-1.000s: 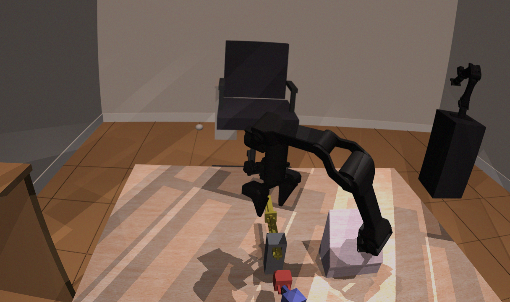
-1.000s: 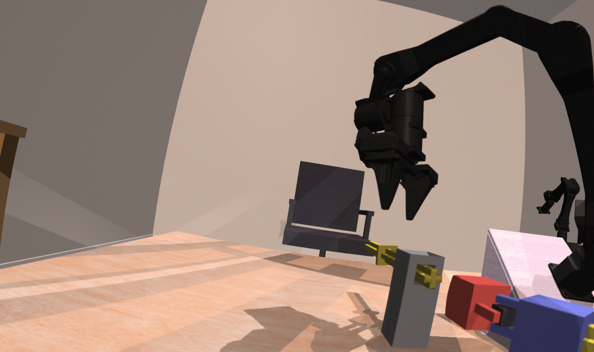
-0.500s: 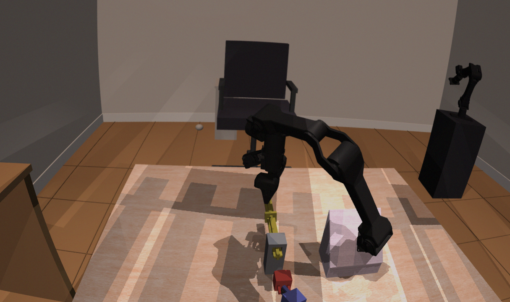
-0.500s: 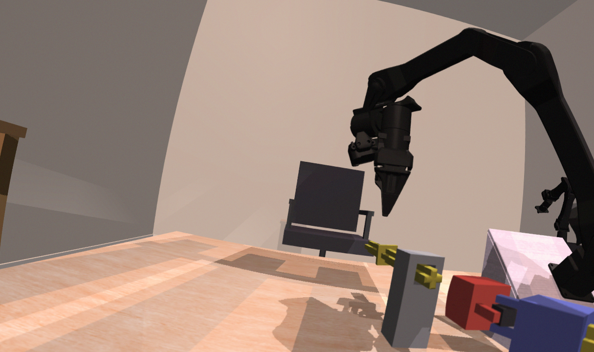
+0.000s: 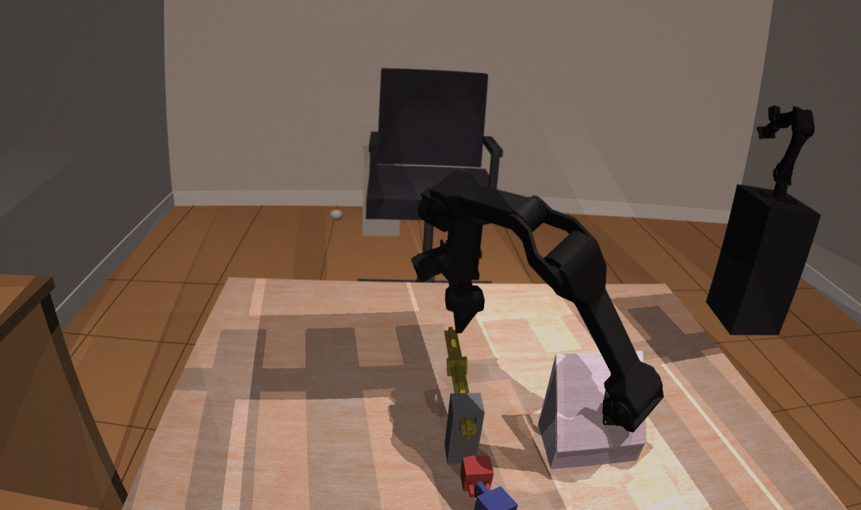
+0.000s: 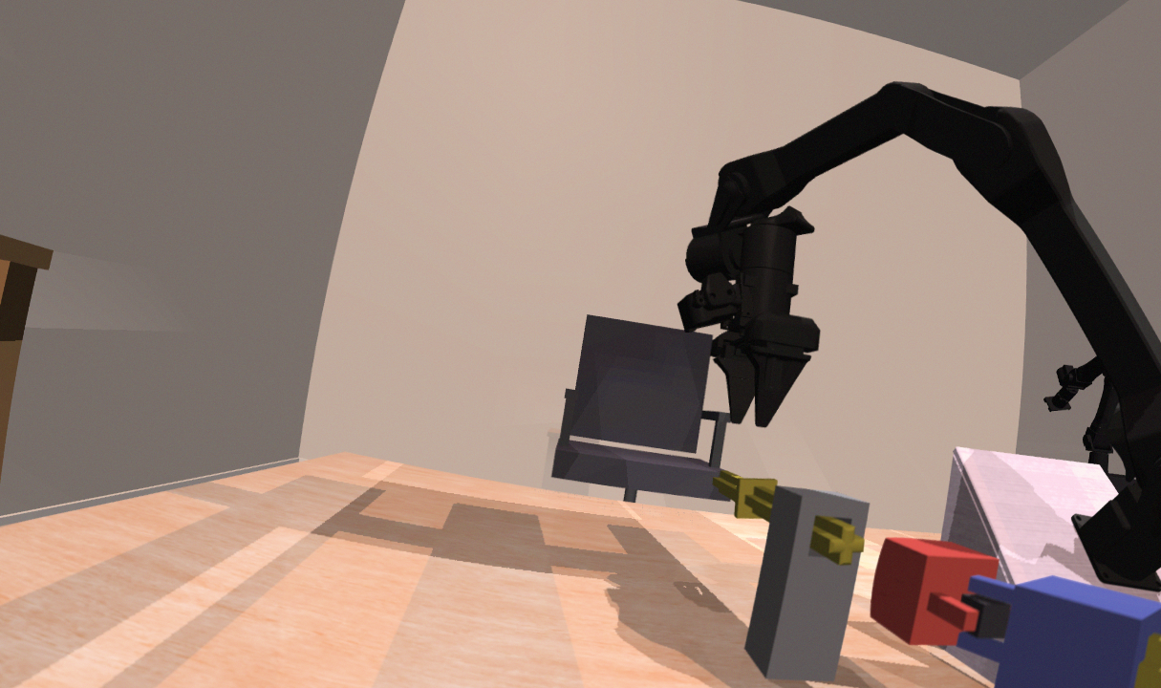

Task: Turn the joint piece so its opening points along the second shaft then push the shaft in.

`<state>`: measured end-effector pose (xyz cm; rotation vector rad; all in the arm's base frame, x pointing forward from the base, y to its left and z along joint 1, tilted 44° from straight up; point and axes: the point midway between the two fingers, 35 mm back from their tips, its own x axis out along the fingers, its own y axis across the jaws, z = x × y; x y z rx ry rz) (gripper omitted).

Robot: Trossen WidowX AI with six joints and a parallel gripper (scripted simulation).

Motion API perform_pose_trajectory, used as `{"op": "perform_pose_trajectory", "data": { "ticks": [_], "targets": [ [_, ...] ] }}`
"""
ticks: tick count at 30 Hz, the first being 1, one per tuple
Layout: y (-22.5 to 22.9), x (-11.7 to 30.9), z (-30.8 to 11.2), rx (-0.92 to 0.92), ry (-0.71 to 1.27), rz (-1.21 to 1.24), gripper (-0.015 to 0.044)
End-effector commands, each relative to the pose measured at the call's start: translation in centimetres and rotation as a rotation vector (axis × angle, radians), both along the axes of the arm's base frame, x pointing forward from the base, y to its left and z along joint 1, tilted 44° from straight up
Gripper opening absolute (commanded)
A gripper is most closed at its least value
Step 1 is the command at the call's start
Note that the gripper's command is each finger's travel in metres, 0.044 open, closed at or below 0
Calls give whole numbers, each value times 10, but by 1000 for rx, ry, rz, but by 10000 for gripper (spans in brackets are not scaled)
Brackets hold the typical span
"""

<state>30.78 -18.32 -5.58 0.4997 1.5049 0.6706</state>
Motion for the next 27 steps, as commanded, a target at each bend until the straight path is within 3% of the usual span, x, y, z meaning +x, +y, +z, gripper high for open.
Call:
{"op": "perform_pose_trajectory", "data": {
  "ticks": [1, 27],
  "targets": [
    [2, 0, -4, -8, 47, -37, 440],
    [28, 1, -33, -87, 678, -658, 440]
  ]
}}
